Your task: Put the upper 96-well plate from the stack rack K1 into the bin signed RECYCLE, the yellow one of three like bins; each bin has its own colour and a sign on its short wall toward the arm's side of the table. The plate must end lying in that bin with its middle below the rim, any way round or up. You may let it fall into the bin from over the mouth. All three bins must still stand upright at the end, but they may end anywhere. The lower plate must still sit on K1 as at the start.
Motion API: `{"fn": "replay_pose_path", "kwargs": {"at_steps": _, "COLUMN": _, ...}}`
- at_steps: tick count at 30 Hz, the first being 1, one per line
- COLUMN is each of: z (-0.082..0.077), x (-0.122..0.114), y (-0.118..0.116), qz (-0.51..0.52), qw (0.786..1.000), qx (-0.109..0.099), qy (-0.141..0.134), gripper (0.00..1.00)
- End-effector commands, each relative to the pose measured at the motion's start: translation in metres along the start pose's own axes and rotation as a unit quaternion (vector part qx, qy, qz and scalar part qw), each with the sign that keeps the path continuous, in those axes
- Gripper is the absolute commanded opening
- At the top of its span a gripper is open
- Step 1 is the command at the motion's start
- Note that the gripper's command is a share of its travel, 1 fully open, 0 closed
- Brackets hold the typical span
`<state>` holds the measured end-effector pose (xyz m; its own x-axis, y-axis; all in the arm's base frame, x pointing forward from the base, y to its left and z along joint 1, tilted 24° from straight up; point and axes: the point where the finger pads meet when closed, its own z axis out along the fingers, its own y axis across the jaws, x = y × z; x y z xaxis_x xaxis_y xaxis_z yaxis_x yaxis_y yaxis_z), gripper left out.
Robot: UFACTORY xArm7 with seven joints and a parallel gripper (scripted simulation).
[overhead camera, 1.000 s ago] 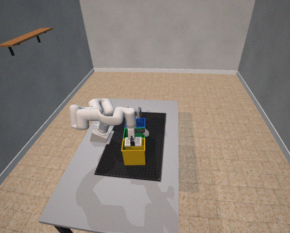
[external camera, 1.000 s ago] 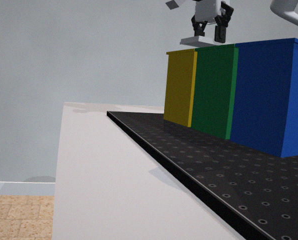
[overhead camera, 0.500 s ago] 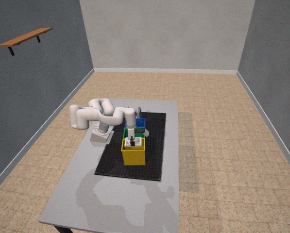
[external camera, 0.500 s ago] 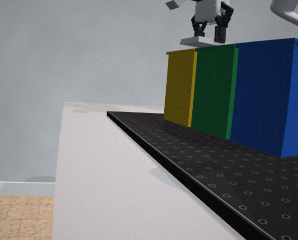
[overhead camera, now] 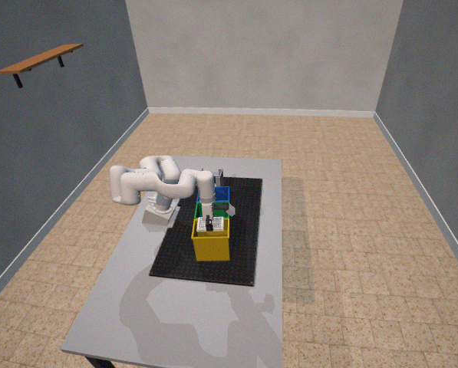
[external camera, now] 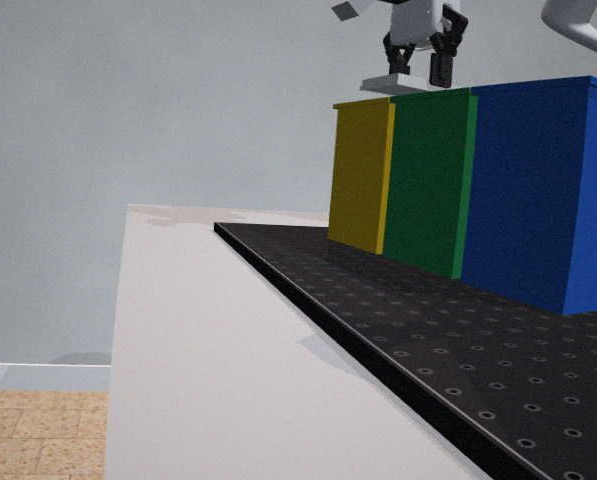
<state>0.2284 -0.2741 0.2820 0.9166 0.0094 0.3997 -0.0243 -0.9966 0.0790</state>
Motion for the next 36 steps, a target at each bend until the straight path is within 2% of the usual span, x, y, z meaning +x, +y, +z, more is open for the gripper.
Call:
{"fn": "replay_pose_path", "kwargs": {"at_steps": 1, "z": -0.0004, "x": 0.0004, "y": 0.0006, "qz": 0.000, "qw": 1.000, "qx": -0.001, "qy": 0.001, "gripper": 0.00}}
{"fn": "replay_pose_path", "kwargs": {"at_steps": 36, "z": 0.0048, "x": 0.0004, "y": 0.0006, "qz": 0.000, "qw": 1.000, "qx": -0.001, "qy": 0.001, "gripper": 0.00}}
